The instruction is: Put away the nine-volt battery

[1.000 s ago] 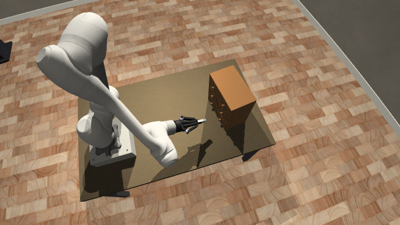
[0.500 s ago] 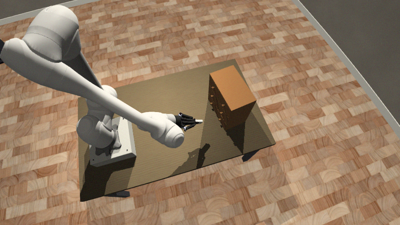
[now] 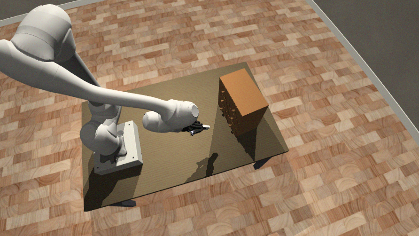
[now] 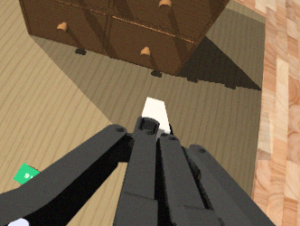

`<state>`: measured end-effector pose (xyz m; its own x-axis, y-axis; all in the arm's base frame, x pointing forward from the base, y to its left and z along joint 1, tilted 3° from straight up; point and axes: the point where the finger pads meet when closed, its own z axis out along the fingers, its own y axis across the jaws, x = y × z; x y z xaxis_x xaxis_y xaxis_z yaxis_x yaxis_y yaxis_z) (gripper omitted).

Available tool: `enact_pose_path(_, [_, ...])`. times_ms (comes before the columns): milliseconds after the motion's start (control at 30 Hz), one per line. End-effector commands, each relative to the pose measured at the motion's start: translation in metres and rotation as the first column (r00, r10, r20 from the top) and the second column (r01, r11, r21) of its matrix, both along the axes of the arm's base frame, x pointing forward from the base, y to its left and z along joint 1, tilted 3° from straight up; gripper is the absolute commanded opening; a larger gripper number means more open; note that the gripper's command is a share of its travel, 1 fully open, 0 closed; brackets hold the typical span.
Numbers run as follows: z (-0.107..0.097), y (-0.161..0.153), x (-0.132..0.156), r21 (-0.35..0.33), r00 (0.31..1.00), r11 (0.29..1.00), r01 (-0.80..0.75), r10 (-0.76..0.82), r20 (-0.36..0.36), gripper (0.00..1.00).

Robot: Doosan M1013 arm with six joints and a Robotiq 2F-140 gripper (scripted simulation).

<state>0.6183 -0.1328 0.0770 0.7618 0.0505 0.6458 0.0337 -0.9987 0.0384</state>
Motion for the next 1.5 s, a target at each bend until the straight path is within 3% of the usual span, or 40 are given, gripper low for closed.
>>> enact_pose_path(0, [0.007, 0.001, -0.007, 0.053, 0.979, 0.998, -0.025, 0.035, -0.199, 0.00])
enact_pose_path(67, [0.007, 0.001, -0.007, 0.053, 0.979, 0.998, -0.025, 0.035, -0.199, 0.00])
enact_pose_path(200, [0.016, 0.000, -0.015, 0.047, 0.956, 0.999, -0.022, 0.035, -0.293, 0.00])
enact_pose_path(633, [0.047, -0.003, -0.043, 0.024, 0.935, 0.999, -0.031, 0.038, -0.354, 0.00])
enact_pose_path(900, [0.055, -0.003, -0.050, 0.044, 0.851, 0.998, -0.036, 0.054, -0.522, 0.00])
enact_pose_path(1100, [0.056, -0.003, -0.051, 0.025, 0.725, 1.000, -0.014, 0.027, -0.688, 0.00])
enact_pose_path(1467, [0.056, -0.002, -0.051, 0.025, 0.725, 1.000, -0.014, 0.027, -0.688, 0.00])
